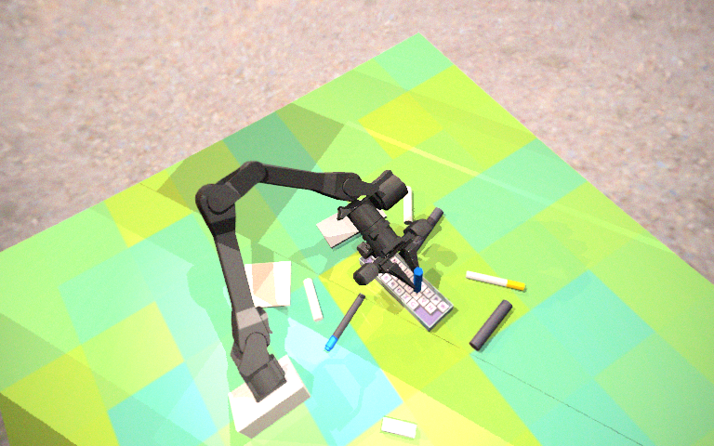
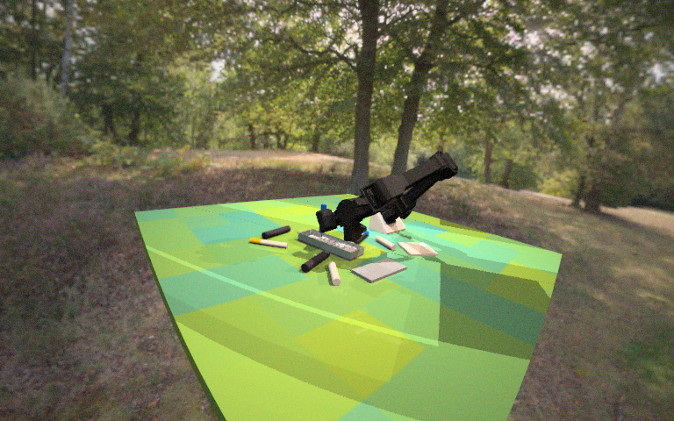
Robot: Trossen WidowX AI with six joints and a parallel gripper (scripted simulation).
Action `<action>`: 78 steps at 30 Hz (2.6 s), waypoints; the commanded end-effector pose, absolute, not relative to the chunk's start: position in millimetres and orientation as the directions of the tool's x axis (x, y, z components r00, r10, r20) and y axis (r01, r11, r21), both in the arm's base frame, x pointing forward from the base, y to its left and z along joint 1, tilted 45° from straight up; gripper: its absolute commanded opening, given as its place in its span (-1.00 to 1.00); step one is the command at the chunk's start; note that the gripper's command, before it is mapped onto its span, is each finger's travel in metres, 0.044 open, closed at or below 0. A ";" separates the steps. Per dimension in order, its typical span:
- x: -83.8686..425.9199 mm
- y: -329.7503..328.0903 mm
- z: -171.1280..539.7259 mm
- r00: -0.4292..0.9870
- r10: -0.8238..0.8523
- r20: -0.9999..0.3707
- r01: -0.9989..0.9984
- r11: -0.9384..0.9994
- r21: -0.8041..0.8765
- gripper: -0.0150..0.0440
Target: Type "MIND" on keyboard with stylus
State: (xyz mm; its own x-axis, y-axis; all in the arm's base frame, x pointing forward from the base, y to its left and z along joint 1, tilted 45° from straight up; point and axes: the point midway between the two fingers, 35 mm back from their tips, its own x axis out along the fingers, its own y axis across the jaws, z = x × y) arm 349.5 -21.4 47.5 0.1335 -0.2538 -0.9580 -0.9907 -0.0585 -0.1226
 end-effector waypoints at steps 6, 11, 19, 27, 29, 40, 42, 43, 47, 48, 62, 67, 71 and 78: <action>347.7 -48.4 73.8 0.133 -0.259 -0.957 -0.991 -0.055 -0.123 -0.22; 347.6 -49.3 74.7 0.133 -0.259 -0.957 -0.991 -0.055 -0.123 -0.22; 345.7 -47.9 70.0 0.122 -0.258 -0.958 -0.992 -0.051 -0.113 -0.25; 351.3 -32.5 87.0 0.125 -0.257 -0.958 -0.992 -0.052 -0.116 -0.49; 353.2 -25.1 95.1 0.127 -0.257 -0.958 -0.992 -0.052 -0.117 -0.49; 356.4 13.4 138.1 0.136 -0.256 -0.957 -0.991 -0.054 -0.126 -0.49; 356.4 14.0 138.8 0.136 -0.256 -0.957 -0.991 -0.054 -0.126 -0.49; 356.4 14.0 138.8 0.136 -0.256 -0.957 -0.991 -0.054 -0.126 -0.49; 356.6 18.5 134.1 0.136 -0.255 -0.957 -0.990 -0.054 -0.126 -0.49; 356.6 21.2 131.4 0.136 -0.255 -0.957 -0.990 -0.054 -0.126 -0.49; 356.7 27.7 123.6 0.136 -0.255 -0.957 -0.990 -0.054 -0.126 -0.40; 356.9 27.8 122.7 0.136 -0.255 -0.957 -0.990 -0.054 -0.126 -0.22; 357.0 29.0 121.5 0.136 -0.255 -0.957 -0.990 -0.054 -0.126 -0.22; 357.3 33.3 117.2 0.136 -0.254 -0.958 -0.990 -0.054 -0.126 -0.22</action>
